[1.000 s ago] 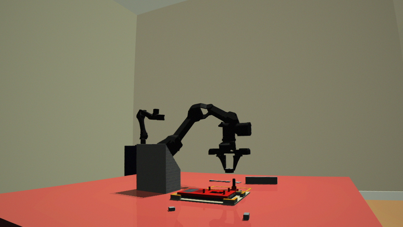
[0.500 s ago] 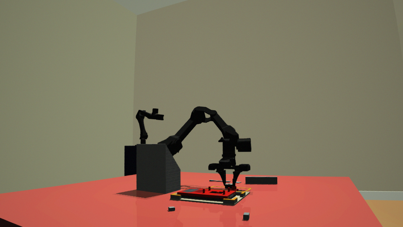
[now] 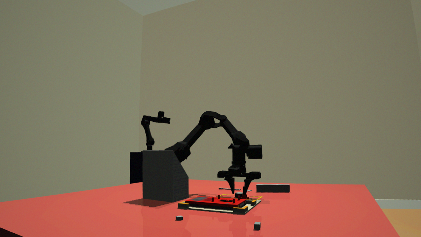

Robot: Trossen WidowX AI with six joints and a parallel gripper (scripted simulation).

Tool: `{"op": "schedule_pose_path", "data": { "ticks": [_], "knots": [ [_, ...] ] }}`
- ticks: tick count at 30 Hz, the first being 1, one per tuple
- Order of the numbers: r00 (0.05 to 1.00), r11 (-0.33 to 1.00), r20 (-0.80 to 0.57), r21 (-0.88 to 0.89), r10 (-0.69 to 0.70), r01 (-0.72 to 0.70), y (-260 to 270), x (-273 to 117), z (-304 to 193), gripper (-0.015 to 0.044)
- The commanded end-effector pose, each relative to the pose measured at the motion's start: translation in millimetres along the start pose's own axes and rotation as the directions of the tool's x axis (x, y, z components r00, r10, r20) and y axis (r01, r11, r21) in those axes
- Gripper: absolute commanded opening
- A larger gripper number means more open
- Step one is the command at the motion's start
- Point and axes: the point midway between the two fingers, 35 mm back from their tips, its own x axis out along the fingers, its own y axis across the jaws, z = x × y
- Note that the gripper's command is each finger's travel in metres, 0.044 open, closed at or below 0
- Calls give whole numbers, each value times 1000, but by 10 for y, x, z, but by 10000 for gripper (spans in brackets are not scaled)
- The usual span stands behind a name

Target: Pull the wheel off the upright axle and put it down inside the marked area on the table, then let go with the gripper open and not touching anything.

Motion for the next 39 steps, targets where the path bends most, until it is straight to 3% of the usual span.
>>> {"op": "schedule_pose_path", "data": {
  "ticks": [1,6,10,16,21,39],
  "knots": [
    [1000,1000,2,-5,7,-7,27,-166,-3,300],
    [1000,1000,5,5,6,-6,14,-566,-4,300],
    [1000,1000,5,5,6,-6,12,-584,-5,300],
    [1000,1000,20,14,4,-4,-425,-850,289,440],
    [1000,1000,9,9,2,-2,-806,-1033,398,440],
    [1000,1000,9,9,2,-2,-806,-1033,398,440]
  ]
}}
